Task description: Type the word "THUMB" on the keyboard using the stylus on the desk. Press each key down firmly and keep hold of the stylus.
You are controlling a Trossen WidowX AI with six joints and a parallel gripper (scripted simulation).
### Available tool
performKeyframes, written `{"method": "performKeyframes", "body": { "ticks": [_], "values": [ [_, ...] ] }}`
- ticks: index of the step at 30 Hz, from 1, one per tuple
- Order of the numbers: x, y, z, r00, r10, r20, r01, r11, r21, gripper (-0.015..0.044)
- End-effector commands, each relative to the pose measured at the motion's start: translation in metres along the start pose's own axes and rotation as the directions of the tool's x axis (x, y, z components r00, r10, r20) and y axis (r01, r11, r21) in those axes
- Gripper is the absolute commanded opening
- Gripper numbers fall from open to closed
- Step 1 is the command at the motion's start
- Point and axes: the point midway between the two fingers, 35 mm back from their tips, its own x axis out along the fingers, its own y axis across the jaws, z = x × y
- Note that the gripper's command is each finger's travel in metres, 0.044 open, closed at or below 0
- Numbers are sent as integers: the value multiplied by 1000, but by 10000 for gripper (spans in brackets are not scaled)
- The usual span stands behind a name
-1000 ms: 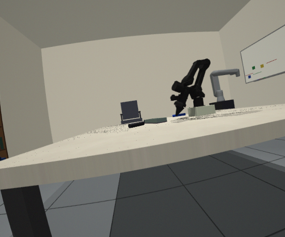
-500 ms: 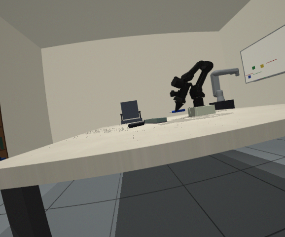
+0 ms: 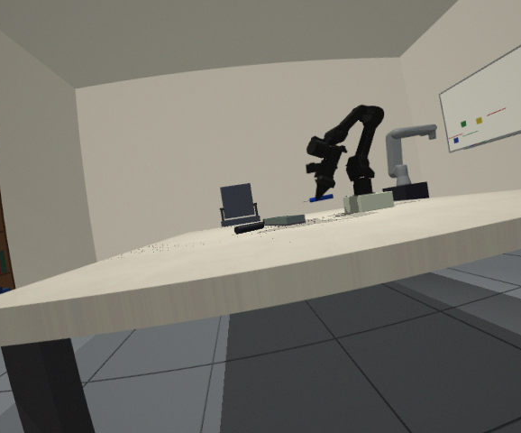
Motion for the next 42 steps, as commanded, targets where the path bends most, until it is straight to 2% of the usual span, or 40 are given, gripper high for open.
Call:
{"method": "performKeyframes", "body": {
  "ticks": [1, 12, 24, 33, 42],
  "values": [
    [-3, -1, 14, 998, -56, -7, 54, 985, -163, 0],
    [-8, 1, 47, 983, -180, -16, 144, 835, -530, 0],
    [-6, 9, 82, 951, -310, -10, 160, 517, -841, 0],
    [-1, 18, 108, 916, -401, 7, 100, 213, -972, 0],
    [8, 30, 131, 876, -481, 33, -12, -90, -996, 0]
  ]
}}
